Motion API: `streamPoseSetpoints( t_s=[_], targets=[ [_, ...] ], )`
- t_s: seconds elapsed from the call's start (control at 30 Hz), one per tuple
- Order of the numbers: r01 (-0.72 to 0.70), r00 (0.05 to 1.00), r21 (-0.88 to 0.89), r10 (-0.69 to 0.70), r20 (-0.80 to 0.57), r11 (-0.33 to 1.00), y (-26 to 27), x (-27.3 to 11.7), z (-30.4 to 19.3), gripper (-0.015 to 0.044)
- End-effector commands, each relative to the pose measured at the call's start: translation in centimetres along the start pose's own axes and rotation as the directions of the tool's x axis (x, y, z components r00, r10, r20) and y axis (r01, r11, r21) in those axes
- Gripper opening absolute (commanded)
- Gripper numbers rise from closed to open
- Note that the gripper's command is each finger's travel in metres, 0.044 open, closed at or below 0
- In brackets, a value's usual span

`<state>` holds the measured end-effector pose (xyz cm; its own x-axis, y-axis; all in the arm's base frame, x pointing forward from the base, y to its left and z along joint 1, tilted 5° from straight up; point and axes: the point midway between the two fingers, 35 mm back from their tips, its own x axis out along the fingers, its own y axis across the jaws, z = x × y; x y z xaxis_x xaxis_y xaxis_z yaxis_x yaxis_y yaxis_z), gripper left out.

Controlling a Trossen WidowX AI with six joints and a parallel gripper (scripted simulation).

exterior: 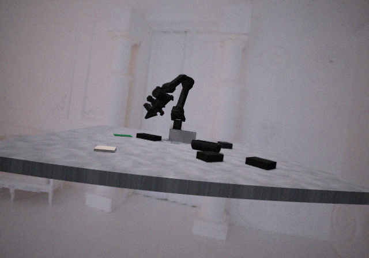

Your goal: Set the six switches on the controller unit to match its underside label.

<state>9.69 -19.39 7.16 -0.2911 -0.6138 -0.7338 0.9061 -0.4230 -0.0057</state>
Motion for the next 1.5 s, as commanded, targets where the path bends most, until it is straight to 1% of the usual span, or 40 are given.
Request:
streamPoseSetpoints(
  t_s=[0.0, 0.13, 0.27, 0.37, 0.47, 0.63, 0.73, 0.87, 0.97, 1.1, 1.2, 1.3, 1.47],
  targets=[
    [-0.086, 0.996, -0.232, 0.076, -0.051, 0.969, 2.4, -1.2, -2.0, 0.0000],
    [-0.183, 0.983, -0.476, 0.148, -0.111, 0.860, 4.6, -2.9, -4.4, 0.0000],
    [-0.271, 0.962, -0.681, 0.208, -0.176, 0.680, 6.4, -4.7, -7.2, 0.0000],
    [-0.323, 0.943, -0.800, 0.244, -0.227, 0.506, 7.4, -6.3, -9.4, 0.0000],
    [-0.358, 0.921, -0.882, 0.272, -0.279, 0.308, 8.2, -7.9, -11.8, 0.0000],
    [-0.369, 0.880, -0.928, 0.302, -0.367, -0.052, 8.7, -10.6, -15.9, 0.0000],
    [-0.340, 0.855, -0.907, 0.320, -0.408, -0.249, 8.6, -12.3, -18.3, 0.0000],
    [-0.268, 0.821, -0.828, 0.332, -0.464, -0.493, 7.9, -14.4, -21.4, 0.0000],
    [-0.197, 0.797, -0.732, 0.328, -0.507, -0.653, 7.1, -15.9, -23.7, 0.0000],
    [-0.081, 0.766, -0.542, 0.295, -0.571, -0.837, 5.5, -18.0, -27.0, 0.0000],
    [0.023, 0.745, -0.371, 0.263, -0.613, -0.928, 3.8, -19.4, -29.5, 0.0000],
    [0.105, 0.732, -0.235, 0.235, -0.640, -0.966, 2.4, -20.4, -31.3, 0.0000],
    [0.111, 0.731, -0.225, 0.233, -0.642, -0.968, 2.3, -20.5, -31.4, 0.0000]
  ],
)
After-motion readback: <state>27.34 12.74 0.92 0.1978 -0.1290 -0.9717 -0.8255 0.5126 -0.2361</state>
